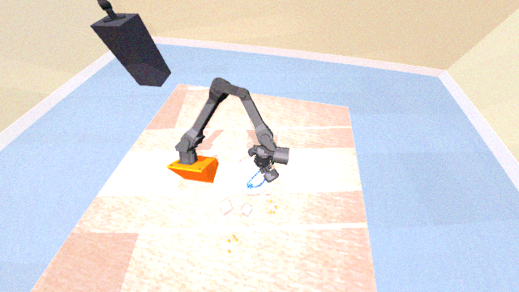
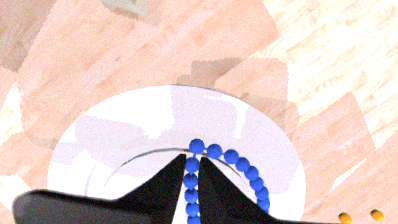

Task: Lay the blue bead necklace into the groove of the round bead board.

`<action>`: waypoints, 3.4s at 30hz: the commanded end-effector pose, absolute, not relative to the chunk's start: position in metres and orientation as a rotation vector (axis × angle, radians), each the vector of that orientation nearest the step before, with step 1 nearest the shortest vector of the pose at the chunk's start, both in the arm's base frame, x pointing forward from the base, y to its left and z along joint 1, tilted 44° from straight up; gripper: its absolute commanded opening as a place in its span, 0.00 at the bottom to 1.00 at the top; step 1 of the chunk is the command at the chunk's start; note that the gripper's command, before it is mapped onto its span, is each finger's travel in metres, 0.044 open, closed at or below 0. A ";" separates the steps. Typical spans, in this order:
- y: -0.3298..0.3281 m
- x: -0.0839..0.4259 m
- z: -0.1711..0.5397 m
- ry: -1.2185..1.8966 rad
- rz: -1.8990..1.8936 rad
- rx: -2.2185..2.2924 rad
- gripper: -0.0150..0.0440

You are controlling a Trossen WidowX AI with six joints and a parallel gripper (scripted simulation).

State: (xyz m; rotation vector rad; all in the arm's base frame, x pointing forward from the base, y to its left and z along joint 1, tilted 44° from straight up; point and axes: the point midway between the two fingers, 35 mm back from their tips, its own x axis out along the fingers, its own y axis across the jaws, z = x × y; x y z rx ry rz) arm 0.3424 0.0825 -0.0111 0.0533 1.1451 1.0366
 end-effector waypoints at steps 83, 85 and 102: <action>0.074 0.340 0.011 1.110 1.077 0.001 0.82; 0.063 0.337 0.017 1.079 1.108 -0.044 0.73; 0.066 0.338 0.013 1.061 1.118 -0.062 0.46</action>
